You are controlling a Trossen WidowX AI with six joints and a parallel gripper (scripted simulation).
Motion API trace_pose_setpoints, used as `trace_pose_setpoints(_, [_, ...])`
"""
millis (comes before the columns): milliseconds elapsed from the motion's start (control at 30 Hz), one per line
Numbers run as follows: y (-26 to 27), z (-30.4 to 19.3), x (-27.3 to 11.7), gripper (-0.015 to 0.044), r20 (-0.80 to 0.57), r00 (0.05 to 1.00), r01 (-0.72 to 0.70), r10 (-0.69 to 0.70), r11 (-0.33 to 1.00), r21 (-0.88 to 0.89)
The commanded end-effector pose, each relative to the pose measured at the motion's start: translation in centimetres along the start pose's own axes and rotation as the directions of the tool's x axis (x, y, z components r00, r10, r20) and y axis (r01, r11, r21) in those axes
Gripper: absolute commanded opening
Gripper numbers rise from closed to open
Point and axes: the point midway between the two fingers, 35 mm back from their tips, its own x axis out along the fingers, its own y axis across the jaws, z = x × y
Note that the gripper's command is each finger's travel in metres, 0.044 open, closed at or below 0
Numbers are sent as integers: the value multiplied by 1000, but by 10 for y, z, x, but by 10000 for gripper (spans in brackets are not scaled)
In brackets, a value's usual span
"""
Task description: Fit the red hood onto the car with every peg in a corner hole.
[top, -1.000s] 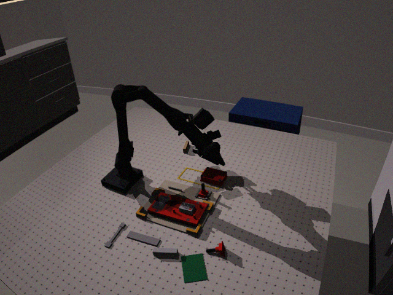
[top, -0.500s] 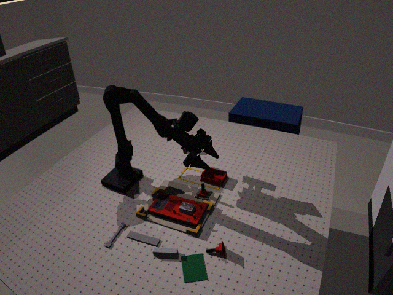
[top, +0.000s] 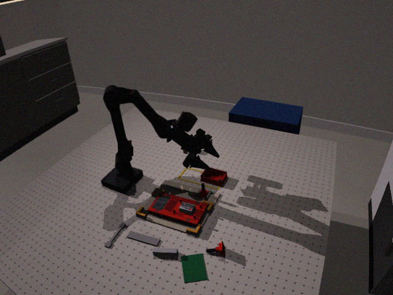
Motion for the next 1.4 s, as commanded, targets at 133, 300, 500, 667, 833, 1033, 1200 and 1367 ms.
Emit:
trace_pose_setpoints(133, [-1,-10,5,440,-5,1000,6,-6,1000,3])
trace_pose_setpoints(300, [-1,-14,8,440,-3,1000,6,-6,1000,4])
trace_pose_setpoints(500, [-1,-19,11,440,-1,1000,5,-5,1000,6])
trace_pose_setpoints(667, [0,-22,14,440,1,1000,4,-4,1000,7])
trace_pose_setpoints(833, [0,-26,17,440,3,1000,3,-3,1000,8])
trace_pose_setpoints(1033, [0,-31,19,440,5,1000,2,-3,1000,10])
trace_pose_setpoints(1200, [0,-35,21,440,7,1000,2,-2,1000,11])
trace_pose_setpoints(1367, [0,-39,23,440,9,1000,1,-1,1000,12])
